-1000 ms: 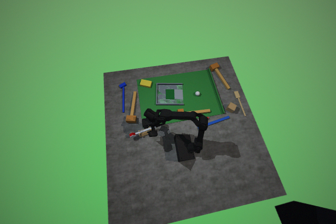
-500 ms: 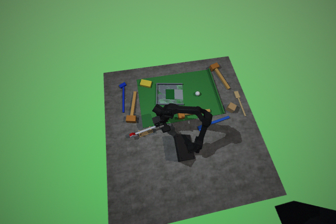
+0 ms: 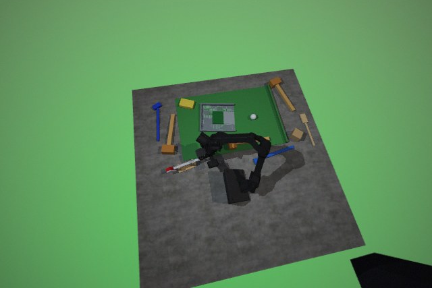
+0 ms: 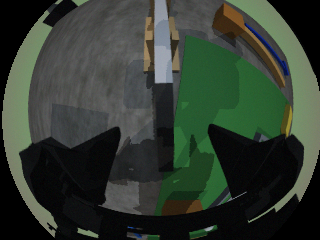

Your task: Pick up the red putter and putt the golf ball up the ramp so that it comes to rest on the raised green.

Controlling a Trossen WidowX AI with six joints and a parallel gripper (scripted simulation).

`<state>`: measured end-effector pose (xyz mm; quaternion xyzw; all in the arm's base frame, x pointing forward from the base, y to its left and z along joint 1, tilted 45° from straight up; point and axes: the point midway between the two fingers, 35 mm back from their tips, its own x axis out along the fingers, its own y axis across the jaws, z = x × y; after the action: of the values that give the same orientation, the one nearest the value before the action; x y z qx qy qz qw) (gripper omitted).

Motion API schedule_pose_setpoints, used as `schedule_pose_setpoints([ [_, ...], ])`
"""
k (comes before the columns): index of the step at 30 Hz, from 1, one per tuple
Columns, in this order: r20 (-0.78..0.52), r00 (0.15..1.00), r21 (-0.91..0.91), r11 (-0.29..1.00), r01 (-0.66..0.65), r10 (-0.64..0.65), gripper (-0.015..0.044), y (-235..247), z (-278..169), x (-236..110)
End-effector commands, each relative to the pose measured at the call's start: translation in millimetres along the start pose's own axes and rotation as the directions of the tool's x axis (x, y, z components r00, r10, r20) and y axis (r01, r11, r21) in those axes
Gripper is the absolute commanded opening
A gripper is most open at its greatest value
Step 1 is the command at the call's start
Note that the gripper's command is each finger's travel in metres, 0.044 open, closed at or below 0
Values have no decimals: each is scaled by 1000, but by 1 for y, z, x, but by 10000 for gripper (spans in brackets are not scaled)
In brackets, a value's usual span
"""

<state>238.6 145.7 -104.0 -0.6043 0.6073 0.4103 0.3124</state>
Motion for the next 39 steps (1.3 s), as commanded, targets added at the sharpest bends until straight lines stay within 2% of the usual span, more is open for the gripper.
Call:
schedule_pose_setpoints([
  [1,-6,1000,-7,1000,2,-2,440,1,-1,4],
  [20,-7,1000,-7,1000,2,-2,440,1,-7,26],
  [34,1,1000,-1,1000,4,-4,72,-1,-6,23],
  [39,1,1000,-1,1000,4,-4,39,-1,-6,23],
])
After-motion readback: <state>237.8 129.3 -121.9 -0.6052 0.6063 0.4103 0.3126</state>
